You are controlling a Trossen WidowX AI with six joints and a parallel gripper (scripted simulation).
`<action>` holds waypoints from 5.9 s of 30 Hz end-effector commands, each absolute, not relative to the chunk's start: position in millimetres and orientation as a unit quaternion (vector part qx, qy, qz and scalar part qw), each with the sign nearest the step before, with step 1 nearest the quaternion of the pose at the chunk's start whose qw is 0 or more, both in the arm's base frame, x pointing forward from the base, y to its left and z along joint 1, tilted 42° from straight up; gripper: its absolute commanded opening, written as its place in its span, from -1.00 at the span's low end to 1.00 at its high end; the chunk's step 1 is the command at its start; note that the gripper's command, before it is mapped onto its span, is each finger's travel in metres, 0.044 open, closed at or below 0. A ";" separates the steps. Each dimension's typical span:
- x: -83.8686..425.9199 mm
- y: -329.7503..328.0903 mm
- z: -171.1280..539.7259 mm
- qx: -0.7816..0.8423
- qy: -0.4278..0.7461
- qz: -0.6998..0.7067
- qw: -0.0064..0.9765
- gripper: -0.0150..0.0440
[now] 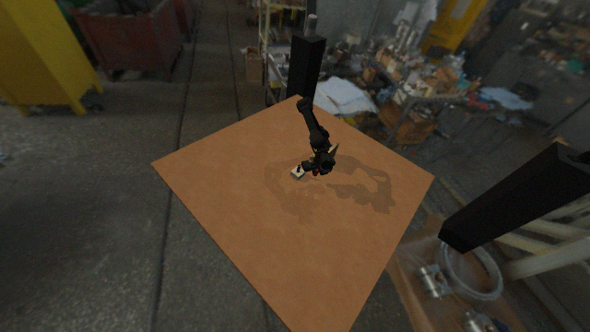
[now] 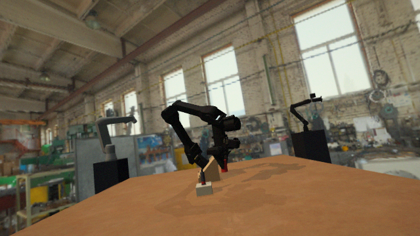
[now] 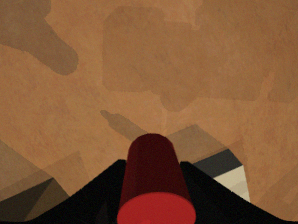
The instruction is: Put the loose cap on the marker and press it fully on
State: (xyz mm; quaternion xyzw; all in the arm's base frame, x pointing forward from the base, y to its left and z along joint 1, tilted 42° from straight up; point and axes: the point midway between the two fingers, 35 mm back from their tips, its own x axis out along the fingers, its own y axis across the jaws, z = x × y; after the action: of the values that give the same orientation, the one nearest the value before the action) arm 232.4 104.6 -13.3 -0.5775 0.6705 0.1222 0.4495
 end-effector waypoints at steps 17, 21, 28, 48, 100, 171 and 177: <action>258.5 72.5 74.4 -0.577 0.668 0.120 0.453 -0.49; 260.0 64.9 89.4 -0.578 0.668 0.119 0.453 -0.49; 260.2 61.9 87.0 -0.578 0.668 0.119 0.453 -0.49; 263.5 45.3 67.7 -0.578 0.668 0.119 0.453 -0.49; 258.4 74.5 100.9 -0.576 0.669 0.120 0.453 1.00; 254.8 104.3 132.1 -0.293 0.635 -0.210 0.684 -0.49; 254.3 105.6 133.6 -0.294 0.635 -0.209 0.684 -0.14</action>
State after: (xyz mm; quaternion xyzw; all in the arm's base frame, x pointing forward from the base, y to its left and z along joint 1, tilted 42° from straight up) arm 254.9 105.4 133.8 -0.2928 0.6305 -0.2065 0.6885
